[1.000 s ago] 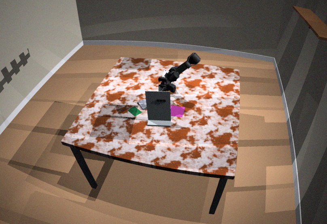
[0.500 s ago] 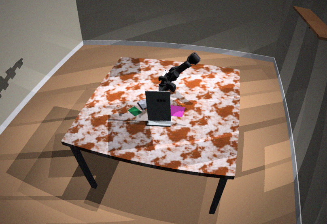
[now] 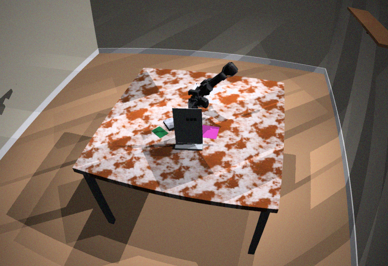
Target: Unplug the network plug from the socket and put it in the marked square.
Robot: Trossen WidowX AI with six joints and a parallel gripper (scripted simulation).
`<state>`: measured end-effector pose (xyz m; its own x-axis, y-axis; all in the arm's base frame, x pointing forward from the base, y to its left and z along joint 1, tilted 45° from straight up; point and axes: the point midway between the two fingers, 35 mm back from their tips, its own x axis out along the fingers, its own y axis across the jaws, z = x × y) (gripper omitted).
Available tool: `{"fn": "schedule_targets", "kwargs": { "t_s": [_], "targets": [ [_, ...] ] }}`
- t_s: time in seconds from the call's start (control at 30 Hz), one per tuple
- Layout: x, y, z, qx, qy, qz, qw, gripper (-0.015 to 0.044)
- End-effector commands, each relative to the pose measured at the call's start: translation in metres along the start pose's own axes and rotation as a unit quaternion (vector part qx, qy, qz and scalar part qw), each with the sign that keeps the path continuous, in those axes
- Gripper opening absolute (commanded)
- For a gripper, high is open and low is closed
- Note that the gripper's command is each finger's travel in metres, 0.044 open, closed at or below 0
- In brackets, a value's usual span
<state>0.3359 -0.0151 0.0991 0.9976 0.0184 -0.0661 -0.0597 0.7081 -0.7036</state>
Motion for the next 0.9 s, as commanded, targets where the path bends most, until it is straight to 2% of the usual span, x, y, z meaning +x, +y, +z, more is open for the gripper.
{"fn": "schedule_targets", "kwargs": {
  "t_s": [0.0, 0.87],
  "targets": [
    [-0.004, 0.001, -0.001, -0.002, 0.000, 0.003, 1.000, 0.0000],
    [-0.014, -0.047, -0.005, -0.003, -0.001, 0.001, 1.000, 0.0000]
  ]
}}
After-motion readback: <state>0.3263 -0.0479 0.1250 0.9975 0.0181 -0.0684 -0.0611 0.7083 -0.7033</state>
